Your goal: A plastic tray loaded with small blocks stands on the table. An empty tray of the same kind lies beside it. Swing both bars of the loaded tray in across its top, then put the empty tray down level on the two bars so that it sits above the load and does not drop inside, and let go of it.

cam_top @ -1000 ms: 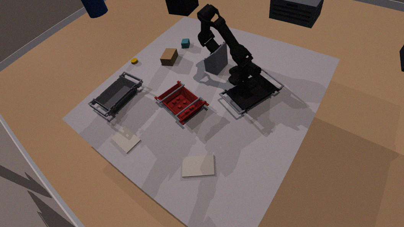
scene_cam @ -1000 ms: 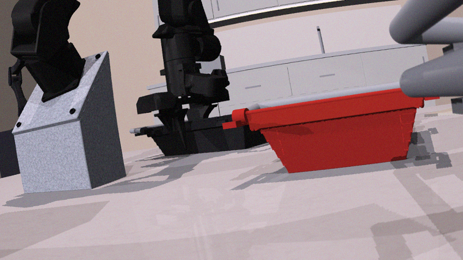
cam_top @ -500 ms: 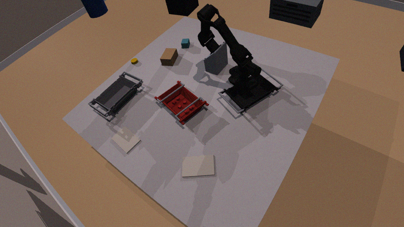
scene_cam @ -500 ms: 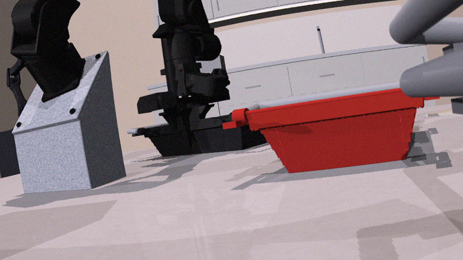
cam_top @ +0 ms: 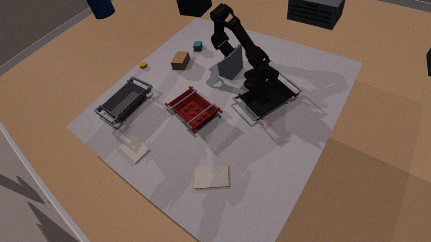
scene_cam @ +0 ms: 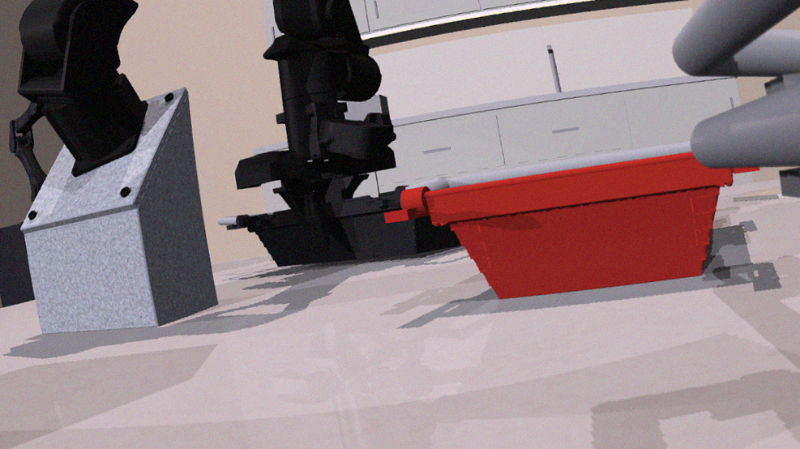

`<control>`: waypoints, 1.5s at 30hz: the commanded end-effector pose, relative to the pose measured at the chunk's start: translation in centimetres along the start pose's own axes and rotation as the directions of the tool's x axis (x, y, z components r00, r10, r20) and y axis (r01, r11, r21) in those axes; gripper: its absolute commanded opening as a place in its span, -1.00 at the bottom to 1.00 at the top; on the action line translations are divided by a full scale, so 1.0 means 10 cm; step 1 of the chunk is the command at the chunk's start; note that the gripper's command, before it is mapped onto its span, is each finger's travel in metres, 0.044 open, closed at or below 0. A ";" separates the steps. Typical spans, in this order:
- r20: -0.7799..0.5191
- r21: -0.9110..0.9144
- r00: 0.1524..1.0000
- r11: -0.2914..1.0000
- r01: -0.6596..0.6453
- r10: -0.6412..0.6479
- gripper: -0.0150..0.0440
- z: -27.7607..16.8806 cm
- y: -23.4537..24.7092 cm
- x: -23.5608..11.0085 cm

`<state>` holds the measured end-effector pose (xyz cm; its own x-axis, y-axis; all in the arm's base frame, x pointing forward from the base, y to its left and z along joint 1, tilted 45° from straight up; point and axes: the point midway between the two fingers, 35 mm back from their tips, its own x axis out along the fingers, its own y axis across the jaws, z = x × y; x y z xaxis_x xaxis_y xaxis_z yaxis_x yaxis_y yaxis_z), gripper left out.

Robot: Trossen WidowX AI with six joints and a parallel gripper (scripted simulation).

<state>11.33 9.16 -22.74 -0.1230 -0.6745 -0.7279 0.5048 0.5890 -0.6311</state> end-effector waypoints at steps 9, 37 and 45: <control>-0.002 -0.001 1.000 1.000 -0.003 0.003 -0.49 -0.01 -0.01 -0.70; -0.003 -0.001 1.000 1.000 -0.005 0.005 -0.49 -0.02 0.24 -0.94; -0.003 -0.001 1.000 1.000 -0.006 0.006 -0.49 -0.02 0.46 -1.17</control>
<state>14.20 18.05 -17.24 -0.1289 -0.6816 -0.7203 0.4997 0.5828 -0.6409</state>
